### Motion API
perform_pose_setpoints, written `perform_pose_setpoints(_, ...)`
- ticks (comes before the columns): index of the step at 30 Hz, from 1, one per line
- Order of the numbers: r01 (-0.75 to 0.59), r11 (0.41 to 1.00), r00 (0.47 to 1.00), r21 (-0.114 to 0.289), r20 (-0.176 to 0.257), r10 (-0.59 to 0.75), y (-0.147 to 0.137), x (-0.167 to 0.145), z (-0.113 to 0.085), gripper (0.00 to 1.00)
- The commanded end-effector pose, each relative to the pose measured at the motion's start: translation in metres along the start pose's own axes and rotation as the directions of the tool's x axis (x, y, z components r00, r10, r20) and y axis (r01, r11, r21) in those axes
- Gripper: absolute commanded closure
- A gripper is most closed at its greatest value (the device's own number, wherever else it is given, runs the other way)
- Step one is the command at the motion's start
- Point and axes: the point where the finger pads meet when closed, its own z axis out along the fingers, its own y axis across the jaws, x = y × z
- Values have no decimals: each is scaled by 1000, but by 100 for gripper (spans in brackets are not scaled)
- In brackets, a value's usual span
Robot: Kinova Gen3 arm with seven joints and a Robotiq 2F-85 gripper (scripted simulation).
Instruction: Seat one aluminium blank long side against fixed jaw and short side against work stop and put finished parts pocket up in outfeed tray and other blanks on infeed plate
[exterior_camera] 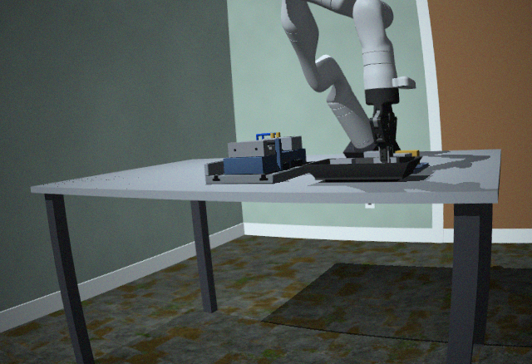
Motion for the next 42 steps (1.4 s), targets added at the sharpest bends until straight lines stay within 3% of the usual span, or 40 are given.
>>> perform_pose_setpoints(1, 0, 1000, 1000, -1, -2, 0, 0, 0, -1, 100)
perform_pose_setpoints(35, 0, 1000, 1000, -1, -2, 0, 0, 0, -1, 100)
perform_pose_setpoints(36, 0, 1000, 1000, -1, -2, 0, 0, 0, -1, 33)
perform_pose_setpoints(42, 0, 1000, 1000, -1, -2, 0, 0, 0, -1, 33)
